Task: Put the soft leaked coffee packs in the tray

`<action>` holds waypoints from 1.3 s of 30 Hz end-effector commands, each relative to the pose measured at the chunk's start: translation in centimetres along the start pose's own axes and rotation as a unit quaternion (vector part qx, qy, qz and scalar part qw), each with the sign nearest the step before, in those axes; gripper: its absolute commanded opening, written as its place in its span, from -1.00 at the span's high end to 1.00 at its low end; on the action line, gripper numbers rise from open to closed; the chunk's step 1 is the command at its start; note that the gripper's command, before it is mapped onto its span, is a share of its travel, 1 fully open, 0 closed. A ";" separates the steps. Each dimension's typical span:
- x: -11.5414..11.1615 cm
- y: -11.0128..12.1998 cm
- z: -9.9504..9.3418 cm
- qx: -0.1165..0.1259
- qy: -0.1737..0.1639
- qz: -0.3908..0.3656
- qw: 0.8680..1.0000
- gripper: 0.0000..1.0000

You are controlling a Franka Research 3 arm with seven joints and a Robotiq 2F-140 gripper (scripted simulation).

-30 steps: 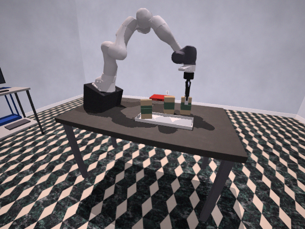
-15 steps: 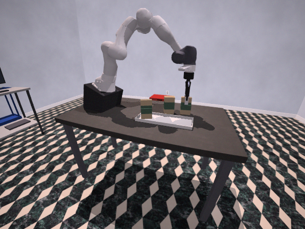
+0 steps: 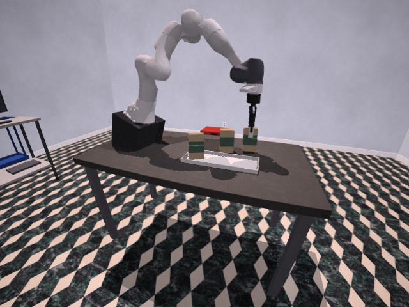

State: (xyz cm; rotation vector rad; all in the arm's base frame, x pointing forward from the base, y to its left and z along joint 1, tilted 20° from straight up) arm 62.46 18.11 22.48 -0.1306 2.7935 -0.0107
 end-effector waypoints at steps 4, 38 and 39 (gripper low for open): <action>0.1 0.0 -2.3 0.001 0.002 0.005 1.000 0.50; 0.0 -1.2 -3.9 0.001 0.002 0.005 1.000 0.50; 0.0 -1.5 -3.9 0.001 0.002 0.005 1.000 0.50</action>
Point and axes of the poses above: the point where the finger pads meet when closed, its own z axis out along the fingers, its own y axis across the jaws, x = y × z, the point moved 5 cm from there along -z, back along the fingers, and after that the axes turned 12 degrees about z, right-handed, at the moved point
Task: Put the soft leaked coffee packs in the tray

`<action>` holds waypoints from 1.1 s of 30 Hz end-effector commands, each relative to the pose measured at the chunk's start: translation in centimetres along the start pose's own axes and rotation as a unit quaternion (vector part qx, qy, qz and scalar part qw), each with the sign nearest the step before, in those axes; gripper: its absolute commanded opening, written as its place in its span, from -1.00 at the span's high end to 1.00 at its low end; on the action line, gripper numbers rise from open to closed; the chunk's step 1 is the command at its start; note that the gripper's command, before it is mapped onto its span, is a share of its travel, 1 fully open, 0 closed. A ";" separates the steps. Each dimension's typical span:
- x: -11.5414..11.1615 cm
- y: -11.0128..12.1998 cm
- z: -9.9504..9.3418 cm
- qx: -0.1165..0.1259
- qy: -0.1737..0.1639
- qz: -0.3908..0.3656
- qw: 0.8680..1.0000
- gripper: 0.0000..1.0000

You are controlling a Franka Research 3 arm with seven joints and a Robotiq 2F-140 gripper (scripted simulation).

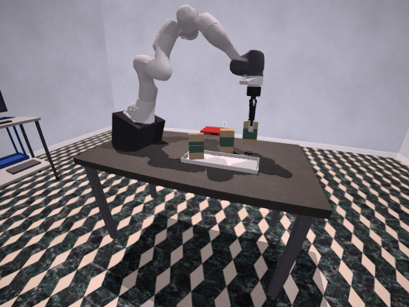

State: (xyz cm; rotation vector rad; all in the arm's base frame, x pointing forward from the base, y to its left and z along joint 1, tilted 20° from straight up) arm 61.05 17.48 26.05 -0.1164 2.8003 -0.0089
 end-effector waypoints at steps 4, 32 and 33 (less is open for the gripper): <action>-0.2 -1.8 -0.1 0.000 -0.001 -0.001 1.000 0.50; -0.8 -17.1 -0.1 0.000 -0.001 -0.001 1.000 0.50; -0.8 -17.3 -0.1 0.000 -0.001 -0.001 1.000 0.50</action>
Point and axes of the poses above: the point where the finger pads meet when closed, its own z axis out along the fingers, its own y axis across the jaws, x = y × z, the point moved 5 cm from there along -z, back along the fingers, and after that the axes turned 12 degrees about z, right-handed, at the moved point
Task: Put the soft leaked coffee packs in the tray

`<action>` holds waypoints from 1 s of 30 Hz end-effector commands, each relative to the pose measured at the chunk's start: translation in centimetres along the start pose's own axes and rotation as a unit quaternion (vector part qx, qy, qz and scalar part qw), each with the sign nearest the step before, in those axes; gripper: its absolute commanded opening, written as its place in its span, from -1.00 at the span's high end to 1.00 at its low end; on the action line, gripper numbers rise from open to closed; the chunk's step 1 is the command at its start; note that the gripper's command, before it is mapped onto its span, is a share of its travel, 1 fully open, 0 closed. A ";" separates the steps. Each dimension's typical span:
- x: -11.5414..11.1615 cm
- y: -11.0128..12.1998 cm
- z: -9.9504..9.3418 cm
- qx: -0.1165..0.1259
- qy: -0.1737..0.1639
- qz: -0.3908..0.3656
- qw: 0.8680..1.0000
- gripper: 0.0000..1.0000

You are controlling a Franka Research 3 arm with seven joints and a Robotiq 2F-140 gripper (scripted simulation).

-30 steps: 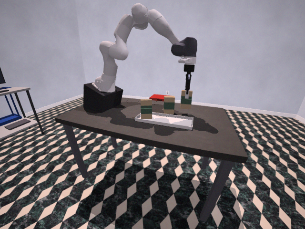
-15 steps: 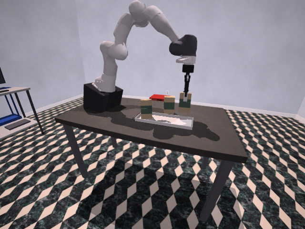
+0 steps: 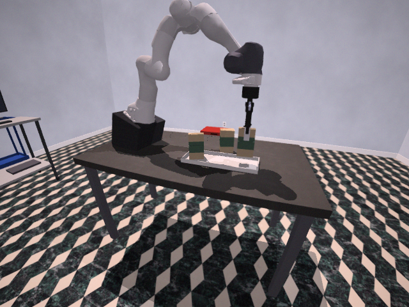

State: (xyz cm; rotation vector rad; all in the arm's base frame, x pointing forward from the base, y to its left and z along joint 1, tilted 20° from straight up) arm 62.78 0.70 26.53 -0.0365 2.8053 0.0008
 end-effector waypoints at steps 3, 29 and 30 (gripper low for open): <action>-0.5 -0.7 -0.1 -0.001 -0.002 -0.029 1.000 0.50; -0.5 -0.8 0.5 -0.001 -0.002 -0.029 1.000 0.50; -0.5 -0.8 0.7 -0.001 -0.002 -0.029 1.000 0.50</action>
Point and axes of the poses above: the point where the finger pads meet when closed, its own z axis out along the fingers, its own y axis across the jaws, x = y × z, the point moved 5 cm from there along -z, back along the fingers, and after that the axes turned 12 degrees about z, right-handed, at the moved point
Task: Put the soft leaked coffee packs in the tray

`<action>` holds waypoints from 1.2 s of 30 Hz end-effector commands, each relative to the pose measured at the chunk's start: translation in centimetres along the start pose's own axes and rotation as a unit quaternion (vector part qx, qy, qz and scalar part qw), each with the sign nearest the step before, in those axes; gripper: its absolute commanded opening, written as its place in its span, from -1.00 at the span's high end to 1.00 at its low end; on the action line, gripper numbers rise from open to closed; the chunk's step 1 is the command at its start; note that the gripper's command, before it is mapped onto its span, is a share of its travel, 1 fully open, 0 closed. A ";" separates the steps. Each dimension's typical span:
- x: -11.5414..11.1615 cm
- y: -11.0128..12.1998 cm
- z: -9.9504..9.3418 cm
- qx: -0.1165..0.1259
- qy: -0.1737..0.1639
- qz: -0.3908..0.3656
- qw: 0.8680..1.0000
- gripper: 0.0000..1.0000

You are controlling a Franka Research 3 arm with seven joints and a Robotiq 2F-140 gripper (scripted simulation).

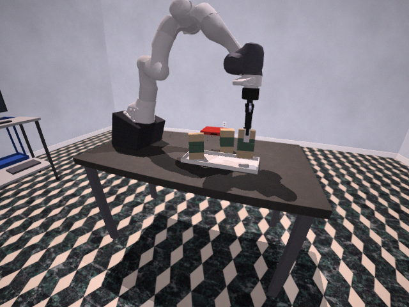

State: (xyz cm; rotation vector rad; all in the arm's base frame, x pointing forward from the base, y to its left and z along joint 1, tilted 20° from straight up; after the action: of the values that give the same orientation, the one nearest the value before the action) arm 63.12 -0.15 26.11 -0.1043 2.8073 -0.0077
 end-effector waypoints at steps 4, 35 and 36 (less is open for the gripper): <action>-0.3 0.0 1.0 0.000 -0.004 -0.005 1.000 0.50; -0.4 0.0 4.2 0.000 -0.004 -0.005 1.000 0.50; -0.4 0.0 4.2 0.000 -0.004 -0.005 1.000 0.50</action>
State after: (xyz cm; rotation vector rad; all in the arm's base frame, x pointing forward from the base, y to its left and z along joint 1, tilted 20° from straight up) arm 64.57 -0.07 21.96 -0.1066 2.8083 -0.0075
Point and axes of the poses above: the point where the finger pads meet when closed, its own z axis out along the fingers, its own y axis across the jaws, x = y × z, the point moved 5 cm from there along -z, back along the fingers, and after that the axes turned 12 degrees about z, right-handed, at the moved point
